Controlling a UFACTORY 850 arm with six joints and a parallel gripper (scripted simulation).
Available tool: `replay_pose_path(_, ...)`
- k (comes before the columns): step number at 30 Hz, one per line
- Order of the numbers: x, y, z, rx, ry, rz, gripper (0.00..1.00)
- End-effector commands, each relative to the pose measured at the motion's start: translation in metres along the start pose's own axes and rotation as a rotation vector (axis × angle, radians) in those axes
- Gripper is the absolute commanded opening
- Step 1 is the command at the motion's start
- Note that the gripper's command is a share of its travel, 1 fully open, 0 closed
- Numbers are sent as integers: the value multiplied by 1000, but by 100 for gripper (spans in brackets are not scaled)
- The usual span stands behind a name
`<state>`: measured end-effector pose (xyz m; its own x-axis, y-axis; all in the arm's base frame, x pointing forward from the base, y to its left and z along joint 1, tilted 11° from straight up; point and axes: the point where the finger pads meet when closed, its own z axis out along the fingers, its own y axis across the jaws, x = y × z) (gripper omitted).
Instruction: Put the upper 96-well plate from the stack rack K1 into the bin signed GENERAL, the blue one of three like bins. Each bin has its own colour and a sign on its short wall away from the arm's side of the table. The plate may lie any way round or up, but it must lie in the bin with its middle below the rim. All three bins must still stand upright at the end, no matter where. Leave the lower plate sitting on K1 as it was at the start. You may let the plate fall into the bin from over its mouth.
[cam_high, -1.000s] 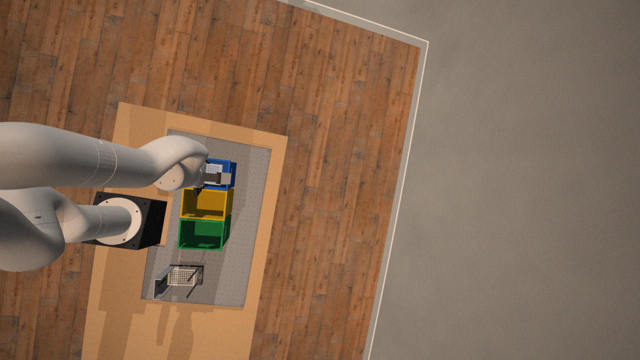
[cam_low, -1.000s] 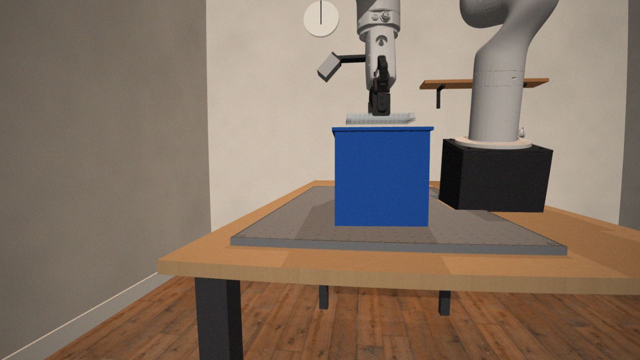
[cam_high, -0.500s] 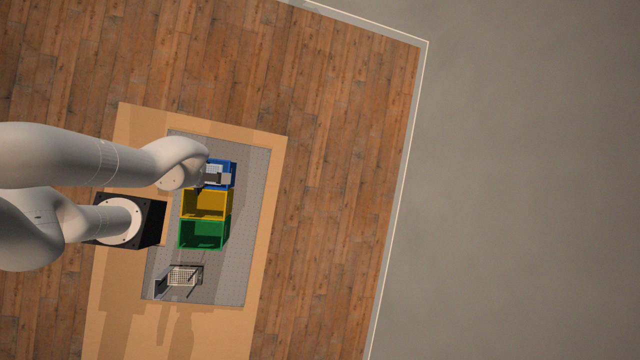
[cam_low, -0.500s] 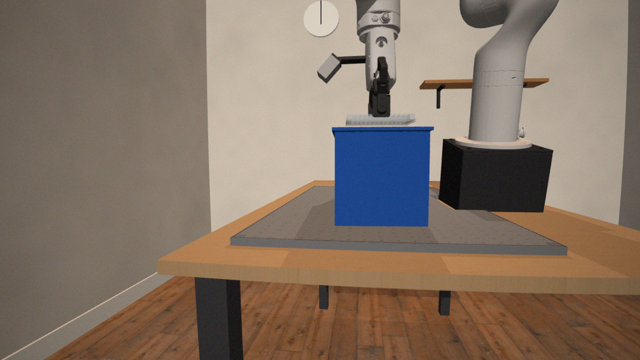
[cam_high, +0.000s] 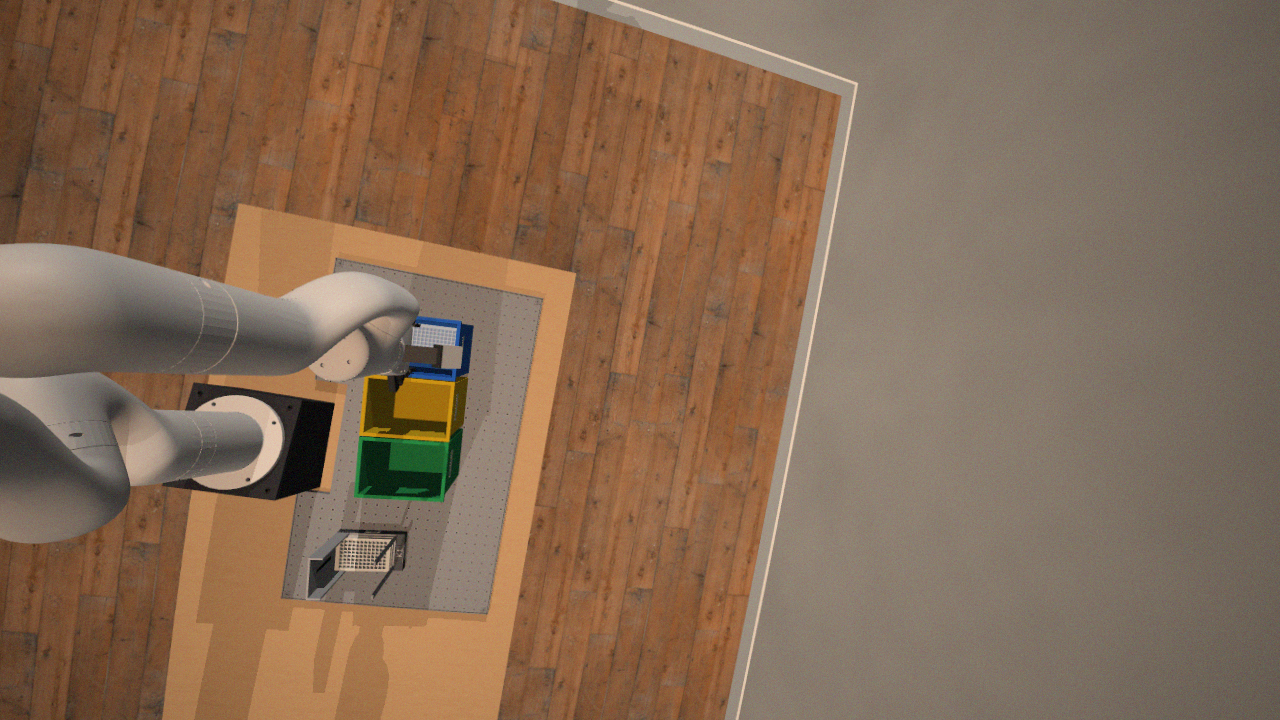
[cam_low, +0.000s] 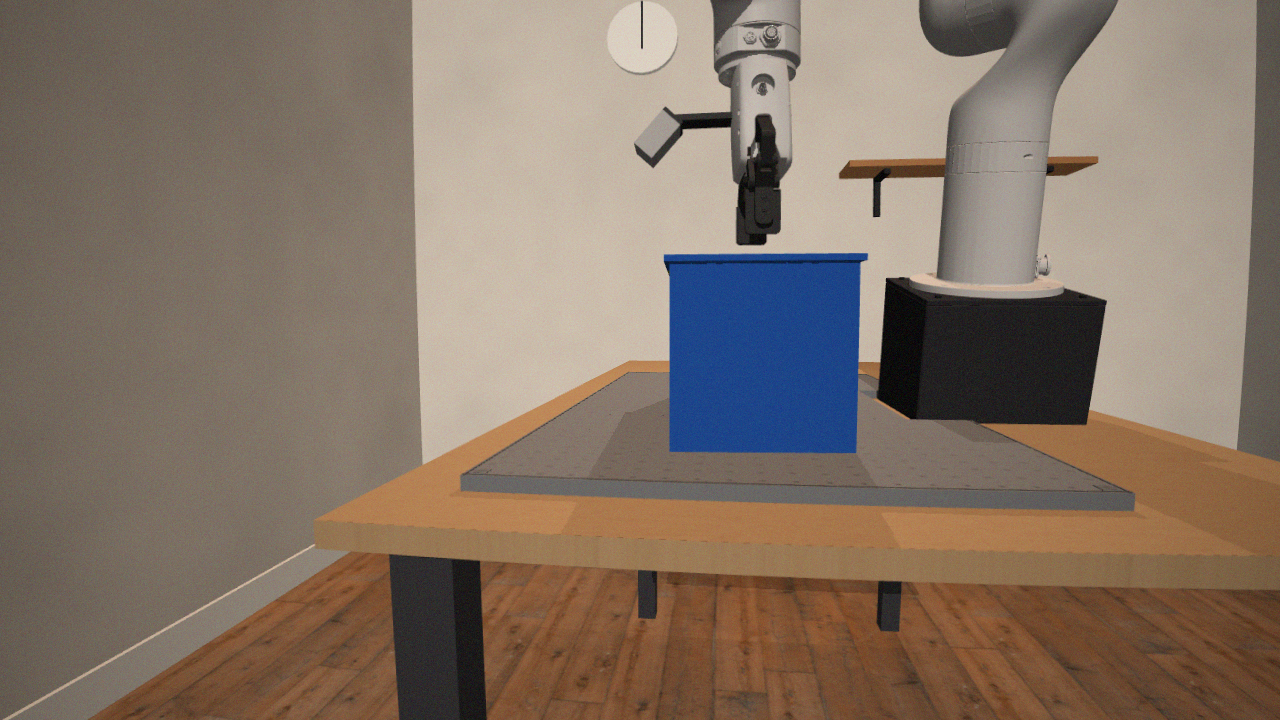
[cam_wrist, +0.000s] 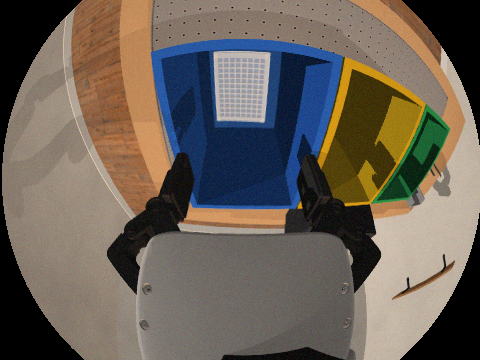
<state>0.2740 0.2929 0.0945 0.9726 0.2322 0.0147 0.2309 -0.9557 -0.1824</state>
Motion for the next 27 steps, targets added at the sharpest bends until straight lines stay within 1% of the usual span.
replay_pose_path(1,1,0,0,1,1,0,100)
replay_pose_path(18,1,0,0,1,1,0,100)
replay_pose_path(23,1,0,-14,1,1,0,100)
replay_pose_path(25,1,0,-14,1,1,0,100)
replay_pose_path(27,1,0,-19,1,1,0,100)
